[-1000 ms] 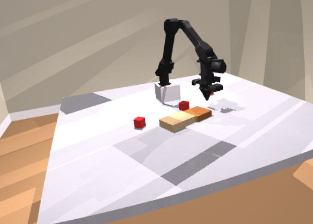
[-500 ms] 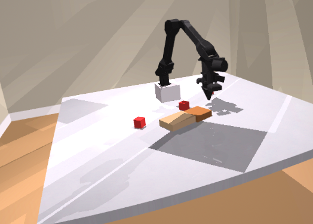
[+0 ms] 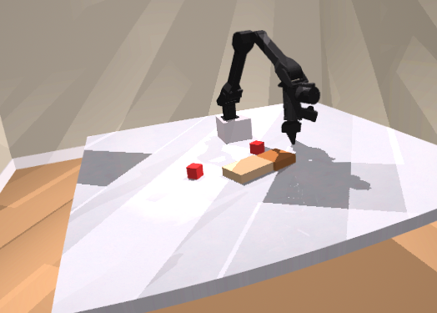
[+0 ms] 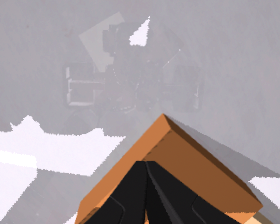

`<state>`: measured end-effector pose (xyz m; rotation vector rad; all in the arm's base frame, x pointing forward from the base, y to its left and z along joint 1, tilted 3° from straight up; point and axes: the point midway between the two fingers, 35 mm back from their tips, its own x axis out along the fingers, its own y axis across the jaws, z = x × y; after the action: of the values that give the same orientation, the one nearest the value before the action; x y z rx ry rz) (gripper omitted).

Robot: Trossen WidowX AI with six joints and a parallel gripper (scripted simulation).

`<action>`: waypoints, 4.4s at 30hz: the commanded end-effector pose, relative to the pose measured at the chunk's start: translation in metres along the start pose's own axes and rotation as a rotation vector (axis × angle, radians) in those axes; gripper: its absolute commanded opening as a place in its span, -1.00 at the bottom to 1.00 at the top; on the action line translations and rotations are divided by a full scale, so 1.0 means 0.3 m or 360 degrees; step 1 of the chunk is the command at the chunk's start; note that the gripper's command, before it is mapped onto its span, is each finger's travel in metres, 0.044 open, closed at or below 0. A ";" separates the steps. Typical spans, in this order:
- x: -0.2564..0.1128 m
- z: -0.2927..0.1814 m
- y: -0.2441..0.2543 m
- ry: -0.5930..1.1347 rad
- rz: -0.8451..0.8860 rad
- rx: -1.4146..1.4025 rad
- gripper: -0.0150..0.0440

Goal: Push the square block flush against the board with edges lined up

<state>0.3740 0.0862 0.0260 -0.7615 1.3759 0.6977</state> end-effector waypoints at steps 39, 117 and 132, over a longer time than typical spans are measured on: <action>0.179 -0.030 -0.227 0.0004 -0.0020 0.1060 -0.49; -0.013 0.033 -0.205 -0.0015 -0.0023 0.0640 -0.49; -0.012 0.006 -0.064 -0.0001 -0.0016 -0.0187 -0.49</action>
<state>0.3981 0.0747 0.0335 -0.7971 1.3502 0.7230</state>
